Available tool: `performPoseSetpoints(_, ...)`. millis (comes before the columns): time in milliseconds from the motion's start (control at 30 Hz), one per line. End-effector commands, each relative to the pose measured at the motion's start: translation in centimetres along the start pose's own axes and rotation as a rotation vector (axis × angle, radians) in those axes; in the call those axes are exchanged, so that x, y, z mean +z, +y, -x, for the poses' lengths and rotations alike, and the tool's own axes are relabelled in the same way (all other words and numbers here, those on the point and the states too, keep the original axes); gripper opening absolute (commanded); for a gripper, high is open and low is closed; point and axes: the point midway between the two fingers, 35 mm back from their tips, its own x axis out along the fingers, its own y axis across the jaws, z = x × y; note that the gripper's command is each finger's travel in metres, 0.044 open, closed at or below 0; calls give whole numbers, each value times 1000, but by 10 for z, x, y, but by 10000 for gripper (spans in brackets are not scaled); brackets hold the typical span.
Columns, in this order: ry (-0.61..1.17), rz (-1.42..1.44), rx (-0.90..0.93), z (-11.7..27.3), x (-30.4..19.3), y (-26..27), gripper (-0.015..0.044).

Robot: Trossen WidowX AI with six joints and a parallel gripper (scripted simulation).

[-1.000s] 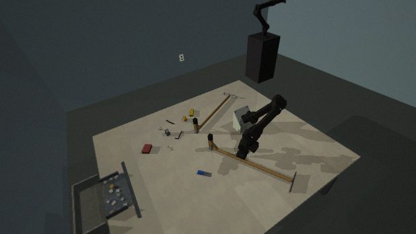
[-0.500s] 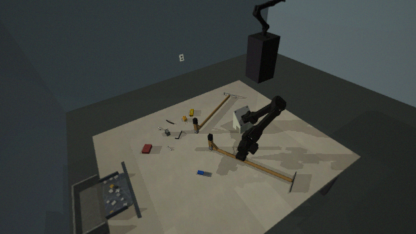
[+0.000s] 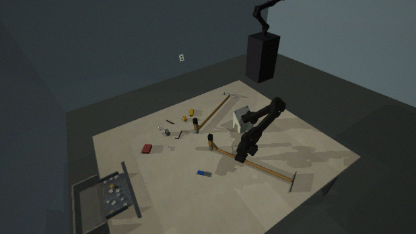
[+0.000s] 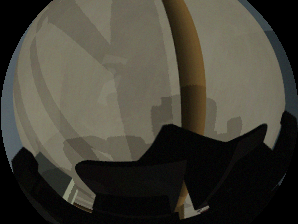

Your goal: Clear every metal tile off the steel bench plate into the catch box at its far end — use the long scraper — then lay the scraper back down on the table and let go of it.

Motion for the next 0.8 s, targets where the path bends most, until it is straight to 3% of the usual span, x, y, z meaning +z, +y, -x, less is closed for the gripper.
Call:
performPoseSetpoints(0,1,2,2,0,0,-5,0)
performPoseSetpoints(767,0,3,1,0,1,-28,0)
